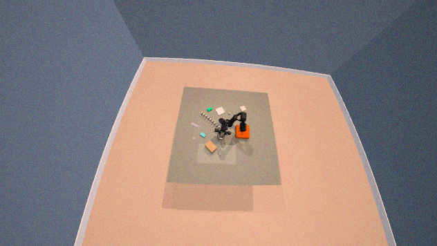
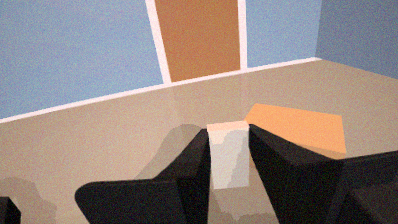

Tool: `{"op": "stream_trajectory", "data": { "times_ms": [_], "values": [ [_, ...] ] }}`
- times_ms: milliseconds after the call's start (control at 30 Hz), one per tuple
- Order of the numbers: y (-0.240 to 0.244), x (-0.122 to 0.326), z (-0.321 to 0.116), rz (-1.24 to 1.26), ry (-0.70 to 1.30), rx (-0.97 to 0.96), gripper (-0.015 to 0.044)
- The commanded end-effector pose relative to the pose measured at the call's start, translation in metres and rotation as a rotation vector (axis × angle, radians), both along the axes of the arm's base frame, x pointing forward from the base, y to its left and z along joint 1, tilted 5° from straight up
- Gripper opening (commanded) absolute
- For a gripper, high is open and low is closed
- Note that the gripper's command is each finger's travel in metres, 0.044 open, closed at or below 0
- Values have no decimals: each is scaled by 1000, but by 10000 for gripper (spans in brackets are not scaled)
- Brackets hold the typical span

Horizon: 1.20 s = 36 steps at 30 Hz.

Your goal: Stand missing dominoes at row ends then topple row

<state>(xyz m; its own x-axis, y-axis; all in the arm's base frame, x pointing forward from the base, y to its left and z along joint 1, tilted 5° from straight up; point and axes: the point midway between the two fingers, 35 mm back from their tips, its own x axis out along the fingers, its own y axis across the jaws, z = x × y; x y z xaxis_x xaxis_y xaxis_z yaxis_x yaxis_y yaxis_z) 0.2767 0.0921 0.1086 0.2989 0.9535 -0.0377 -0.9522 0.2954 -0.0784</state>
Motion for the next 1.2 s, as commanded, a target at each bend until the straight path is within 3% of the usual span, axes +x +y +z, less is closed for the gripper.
{"op": "stream_trajectory", "data": {
  "times_ms": [0,1167],
  "values": [
    [0,2,-10,-5,17,2,107],
    [8,-2,-79,-7,60,17,107]
  ]
}}
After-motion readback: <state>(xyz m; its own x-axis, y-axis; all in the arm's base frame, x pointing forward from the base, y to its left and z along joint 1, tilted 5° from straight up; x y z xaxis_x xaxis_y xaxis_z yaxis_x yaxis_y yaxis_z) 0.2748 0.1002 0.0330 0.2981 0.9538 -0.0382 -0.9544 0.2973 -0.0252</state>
